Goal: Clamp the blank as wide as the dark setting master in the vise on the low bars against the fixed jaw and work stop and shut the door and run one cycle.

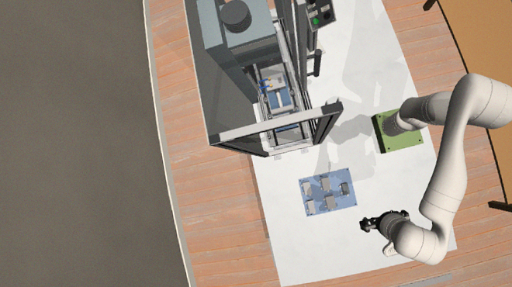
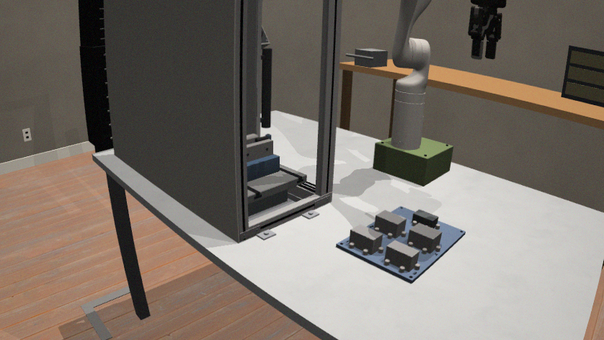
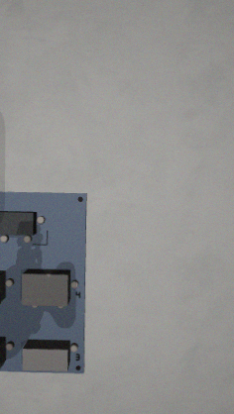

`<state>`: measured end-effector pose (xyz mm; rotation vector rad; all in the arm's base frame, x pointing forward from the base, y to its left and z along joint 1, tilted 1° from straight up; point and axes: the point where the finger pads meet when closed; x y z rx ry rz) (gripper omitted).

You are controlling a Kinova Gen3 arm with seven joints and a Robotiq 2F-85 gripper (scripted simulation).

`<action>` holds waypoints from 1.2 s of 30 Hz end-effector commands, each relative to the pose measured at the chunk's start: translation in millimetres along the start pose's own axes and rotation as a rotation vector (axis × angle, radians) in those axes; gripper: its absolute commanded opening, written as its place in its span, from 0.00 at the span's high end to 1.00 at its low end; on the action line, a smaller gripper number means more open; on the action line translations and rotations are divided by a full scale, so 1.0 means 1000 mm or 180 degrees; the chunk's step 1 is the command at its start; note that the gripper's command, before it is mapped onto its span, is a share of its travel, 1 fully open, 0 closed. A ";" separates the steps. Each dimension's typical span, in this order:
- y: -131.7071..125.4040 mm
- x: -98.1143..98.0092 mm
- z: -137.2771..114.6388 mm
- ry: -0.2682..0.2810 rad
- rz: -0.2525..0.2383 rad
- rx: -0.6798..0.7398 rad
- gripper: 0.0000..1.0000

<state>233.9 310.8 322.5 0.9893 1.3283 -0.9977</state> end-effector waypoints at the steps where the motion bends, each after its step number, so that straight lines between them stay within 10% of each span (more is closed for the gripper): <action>1: 0.001 0.025 0.008 -0.0004 -0.0012 0.0014 0.00; 15: 0.002 0.045 0.013 -0.0005 -0.0017 0.0025 0.00; 20: 0.004 0.091 0.025 -0.0005 -0.0017 0.0025 0.00; 32: 0.004 0.091 0.025 -0.0005 -0.0017 0.0025 0.00; 36: 0.005 0.127 0.033 -0.0004 -0.0017 0.0029 0.00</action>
Point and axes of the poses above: the point where the finger pads meet when closed, its own x axis out along the fingers, its own y axis across the jaws, z = x × y, and after that the axes turned 15 degrees about -x, right-handed
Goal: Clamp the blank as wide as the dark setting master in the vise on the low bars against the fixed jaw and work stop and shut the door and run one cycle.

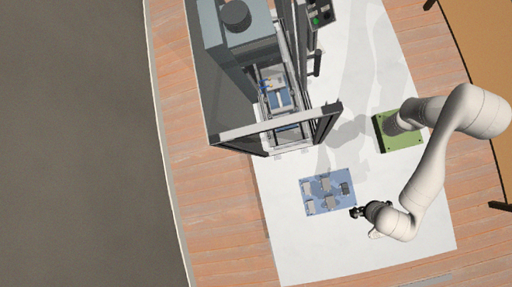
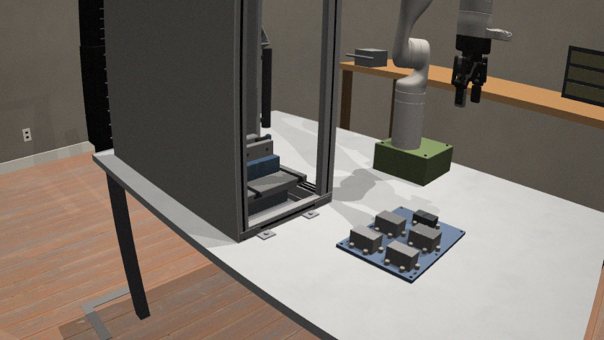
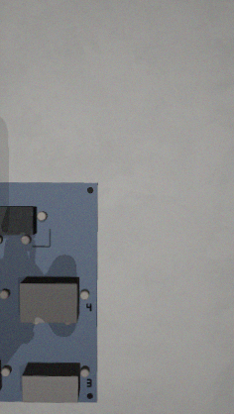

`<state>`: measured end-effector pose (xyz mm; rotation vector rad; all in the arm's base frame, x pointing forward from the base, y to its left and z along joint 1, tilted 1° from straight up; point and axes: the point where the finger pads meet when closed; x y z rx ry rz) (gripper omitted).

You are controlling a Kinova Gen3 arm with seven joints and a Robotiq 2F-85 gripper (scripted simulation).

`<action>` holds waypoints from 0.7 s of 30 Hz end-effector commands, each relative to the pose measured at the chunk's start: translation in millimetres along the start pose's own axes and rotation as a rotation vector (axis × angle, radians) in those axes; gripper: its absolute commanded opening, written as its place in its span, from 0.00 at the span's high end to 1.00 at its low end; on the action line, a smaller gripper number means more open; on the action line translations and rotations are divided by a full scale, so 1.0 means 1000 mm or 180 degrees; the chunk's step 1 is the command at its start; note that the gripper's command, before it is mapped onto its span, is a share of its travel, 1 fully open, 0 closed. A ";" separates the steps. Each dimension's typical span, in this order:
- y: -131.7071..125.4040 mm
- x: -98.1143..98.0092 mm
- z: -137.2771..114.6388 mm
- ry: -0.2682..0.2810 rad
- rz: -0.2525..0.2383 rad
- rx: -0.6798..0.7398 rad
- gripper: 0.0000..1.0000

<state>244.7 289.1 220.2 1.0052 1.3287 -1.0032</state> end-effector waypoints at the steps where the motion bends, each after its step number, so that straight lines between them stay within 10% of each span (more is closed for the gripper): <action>1: 0.001 0.034 0.013 -0.0031 -0.0023 -0.0017 0.00; 13: 0.001 0.034 0.013 -0.0031 -0.0023 -0.0017 0.00; 21: 0.003 0.080 0.024 -0.0031 -0.0023 -0.0017 0.00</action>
Point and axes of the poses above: the point where the finger pads meet when closed, its own x axis out along the fingers, its own y axis across the jaws, z = x × y, and after that the axes turned 15 degrees about -x, right-handed
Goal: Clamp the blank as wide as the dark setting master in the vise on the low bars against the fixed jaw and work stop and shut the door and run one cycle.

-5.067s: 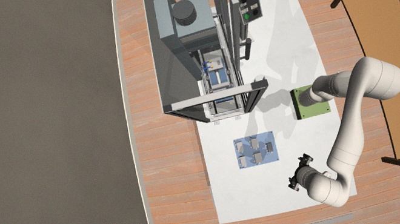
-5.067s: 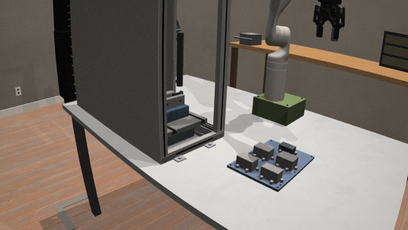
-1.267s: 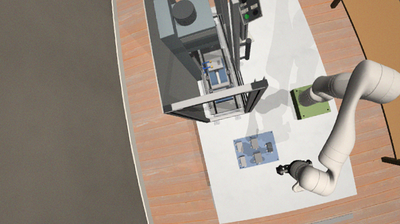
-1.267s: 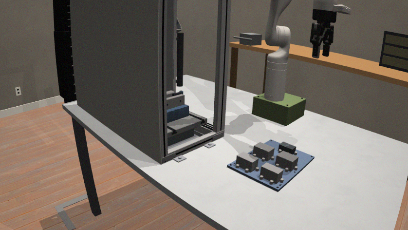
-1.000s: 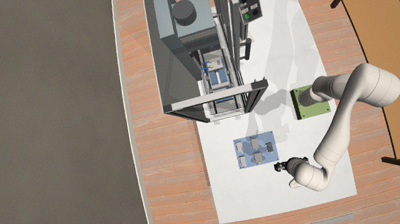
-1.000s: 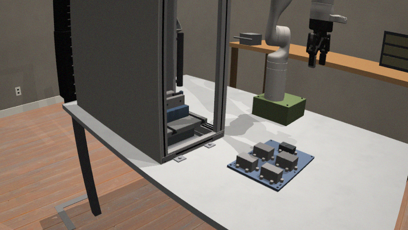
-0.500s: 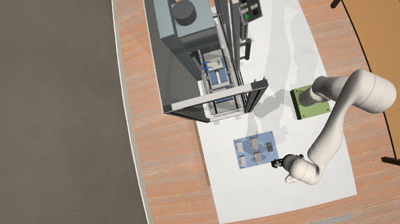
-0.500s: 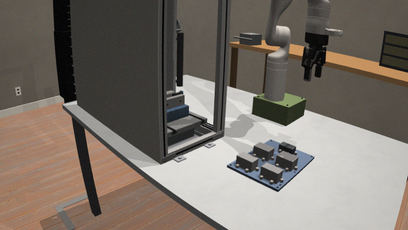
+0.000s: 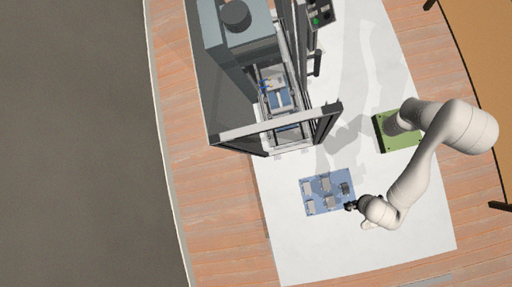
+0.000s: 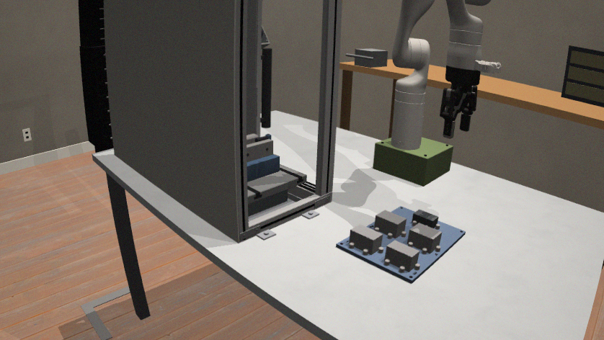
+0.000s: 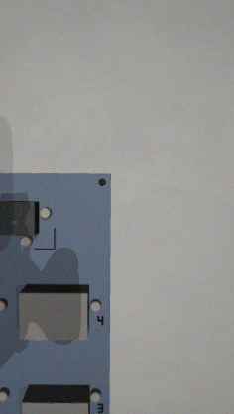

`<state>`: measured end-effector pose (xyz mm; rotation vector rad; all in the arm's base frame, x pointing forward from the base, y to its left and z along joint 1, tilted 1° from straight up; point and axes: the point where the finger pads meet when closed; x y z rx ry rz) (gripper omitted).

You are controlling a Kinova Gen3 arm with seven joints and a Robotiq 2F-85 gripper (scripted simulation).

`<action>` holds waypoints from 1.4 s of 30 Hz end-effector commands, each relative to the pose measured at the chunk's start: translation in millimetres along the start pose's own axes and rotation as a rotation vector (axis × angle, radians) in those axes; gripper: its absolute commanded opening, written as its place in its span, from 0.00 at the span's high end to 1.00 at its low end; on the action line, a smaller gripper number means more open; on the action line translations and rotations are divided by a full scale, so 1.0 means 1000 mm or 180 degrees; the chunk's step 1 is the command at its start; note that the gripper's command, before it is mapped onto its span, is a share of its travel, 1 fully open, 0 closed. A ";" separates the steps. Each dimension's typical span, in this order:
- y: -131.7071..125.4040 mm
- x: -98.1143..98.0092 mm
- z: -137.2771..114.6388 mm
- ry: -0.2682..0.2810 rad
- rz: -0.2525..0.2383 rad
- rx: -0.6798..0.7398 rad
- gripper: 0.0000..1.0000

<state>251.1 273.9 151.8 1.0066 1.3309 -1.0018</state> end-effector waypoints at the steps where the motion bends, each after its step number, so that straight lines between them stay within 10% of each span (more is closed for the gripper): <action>1: 0.001 0.011 0.007 -0.0039 -0.0023 -0.0016 0.00; 9: 0.001 0.011 0.007 -0.0039 -0.0023 -0.0016 0.00; 14: 0.003 0.056 0.020 -0.0039 -0.0023 -0.0016 0.00; 26: 0.003 0.056 0.020 -0.0039 -0.0023 -0.0016 0.00; 31: 0.007 0.101 0.034 -0.0039 -0.0023 -0.0016 0.00; 42: 0.007 0.101 0.034 -0.0039 -0.0023 -0.0016 0.00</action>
Point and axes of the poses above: the point where the finger pads meet when closed, its own x axis out along the fingers, its own y axis across the jaws, z = x × y, and after that the axes turned 15 degrees about -x, right-handed
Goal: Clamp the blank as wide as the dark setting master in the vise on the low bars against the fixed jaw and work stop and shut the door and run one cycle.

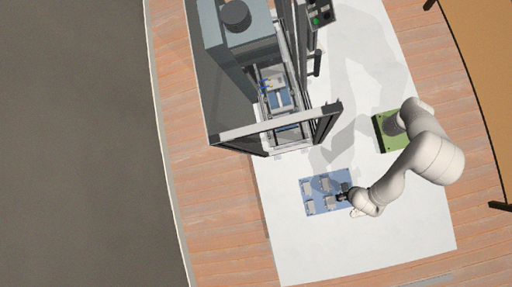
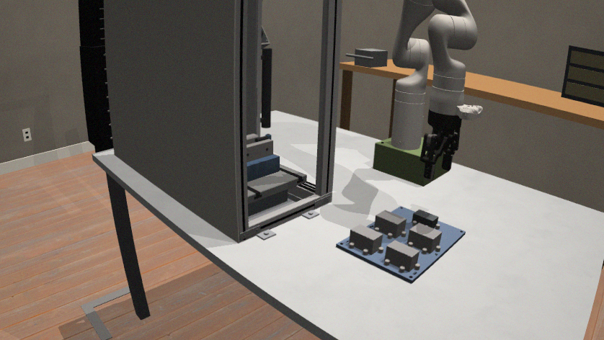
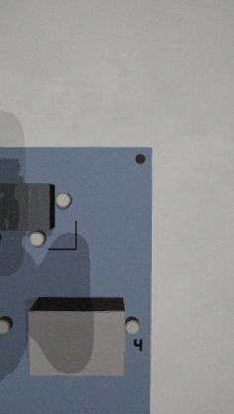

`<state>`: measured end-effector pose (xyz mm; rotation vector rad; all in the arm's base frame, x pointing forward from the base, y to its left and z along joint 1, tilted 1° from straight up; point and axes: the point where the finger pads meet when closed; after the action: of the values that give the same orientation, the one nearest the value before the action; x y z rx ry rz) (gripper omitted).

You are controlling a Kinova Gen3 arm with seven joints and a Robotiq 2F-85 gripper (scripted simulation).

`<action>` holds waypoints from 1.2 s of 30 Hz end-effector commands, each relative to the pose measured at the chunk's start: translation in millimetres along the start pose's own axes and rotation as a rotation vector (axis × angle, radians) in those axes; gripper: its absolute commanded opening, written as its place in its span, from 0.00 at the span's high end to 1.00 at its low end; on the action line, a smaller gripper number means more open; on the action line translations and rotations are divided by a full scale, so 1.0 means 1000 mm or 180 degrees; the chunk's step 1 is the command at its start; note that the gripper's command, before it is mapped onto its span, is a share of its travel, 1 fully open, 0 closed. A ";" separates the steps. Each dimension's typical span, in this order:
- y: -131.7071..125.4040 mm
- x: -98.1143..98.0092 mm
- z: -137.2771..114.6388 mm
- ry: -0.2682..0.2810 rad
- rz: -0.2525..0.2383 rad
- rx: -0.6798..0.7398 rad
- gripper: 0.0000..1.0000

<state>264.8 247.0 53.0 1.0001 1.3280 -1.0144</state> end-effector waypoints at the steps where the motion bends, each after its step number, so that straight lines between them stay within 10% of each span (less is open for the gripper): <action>1: 0.001 0.002 0.004 -0.0014 0.0003 -0.0029 0.00; 36: 0.003 0.052 0.007 -0.0004 0.0002 -0.0015 0.00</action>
<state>268.9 241.2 6.0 0.9968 1.3291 -1.0121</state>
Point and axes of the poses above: the point where the finger pads meet when closed, its own x axis out along the fingers, its own y axis across the jaws, z = x × y, and after that the axes turned 15 degrees about -x, right-handed
